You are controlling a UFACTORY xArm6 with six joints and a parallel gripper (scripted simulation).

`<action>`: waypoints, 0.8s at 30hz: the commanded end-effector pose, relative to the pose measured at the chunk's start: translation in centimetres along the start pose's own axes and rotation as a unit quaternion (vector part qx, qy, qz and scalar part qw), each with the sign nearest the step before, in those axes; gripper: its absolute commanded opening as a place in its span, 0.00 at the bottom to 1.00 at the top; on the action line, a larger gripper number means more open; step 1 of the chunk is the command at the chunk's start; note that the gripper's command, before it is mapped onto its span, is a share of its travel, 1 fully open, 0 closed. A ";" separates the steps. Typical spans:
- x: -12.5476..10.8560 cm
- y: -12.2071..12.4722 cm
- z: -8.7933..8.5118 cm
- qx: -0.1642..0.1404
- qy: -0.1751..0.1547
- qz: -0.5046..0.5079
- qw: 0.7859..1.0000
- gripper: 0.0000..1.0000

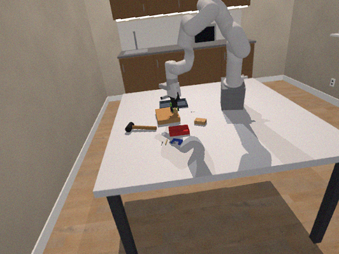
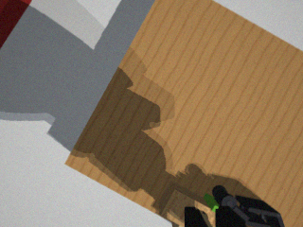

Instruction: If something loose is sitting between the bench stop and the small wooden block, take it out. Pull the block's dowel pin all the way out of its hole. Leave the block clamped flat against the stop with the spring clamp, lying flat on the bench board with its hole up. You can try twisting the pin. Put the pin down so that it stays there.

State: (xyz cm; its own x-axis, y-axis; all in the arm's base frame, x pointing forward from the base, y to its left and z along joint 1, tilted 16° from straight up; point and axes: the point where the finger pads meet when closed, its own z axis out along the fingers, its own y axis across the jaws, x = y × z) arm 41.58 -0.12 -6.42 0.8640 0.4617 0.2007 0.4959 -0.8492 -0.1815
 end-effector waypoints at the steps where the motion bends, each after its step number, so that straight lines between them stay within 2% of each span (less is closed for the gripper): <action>1: 0.1 0.1 -0.1 -0.001 0.001 0.016 1.000 0.00; 24: 0.1 0.1 -0.1 -0.001 0.001 0.063 0.998 0.00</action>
State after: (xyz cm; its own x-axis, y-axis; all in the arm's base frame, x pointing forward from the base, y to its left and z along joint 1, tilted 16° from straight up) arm 41.58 -0.13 -6.41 0.9111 0.3707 0.1804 0.4031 -0.8927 -0.2014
